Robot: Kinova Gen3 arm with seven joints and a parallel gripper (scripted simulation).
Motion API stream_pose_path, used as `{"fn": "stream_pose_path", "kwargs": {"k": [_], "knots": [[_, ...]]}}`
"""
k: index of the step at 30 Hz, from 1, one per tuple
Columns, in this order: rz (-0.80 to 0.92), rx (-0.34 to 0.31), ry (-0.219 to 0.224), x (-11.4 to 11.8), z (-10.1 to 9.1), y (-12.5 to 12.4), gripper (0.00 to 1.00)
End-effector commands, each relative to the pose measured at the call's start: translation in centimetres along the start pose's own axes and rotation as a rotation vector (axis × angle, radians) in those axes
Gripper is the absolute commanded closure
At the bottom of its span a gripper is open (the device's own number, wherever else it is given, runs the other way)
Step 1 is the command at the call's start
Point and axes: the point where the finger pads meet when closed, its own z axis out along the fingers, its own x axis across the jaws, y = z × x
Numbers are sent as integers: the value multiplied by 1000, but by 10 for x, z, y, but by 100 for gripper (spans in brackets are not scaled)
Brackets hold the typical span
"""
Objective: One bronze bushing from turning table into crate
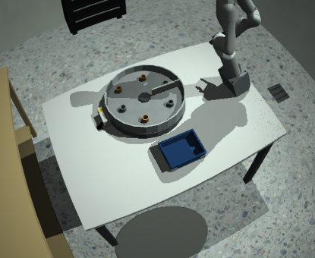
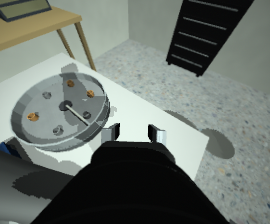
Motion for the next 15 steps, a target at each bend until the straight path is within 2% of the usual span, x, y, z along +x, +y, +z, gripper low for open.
{"fn": "stream_pose_path", "kwargs": {"k": [1, 3, 15], "knots": [[-3, 3, 32, -23, -3, -6, 0], [-3, 3, 32, -45, -6, -11, 0], [-3, 3, 32, -45, -6, -11, 0]]}}
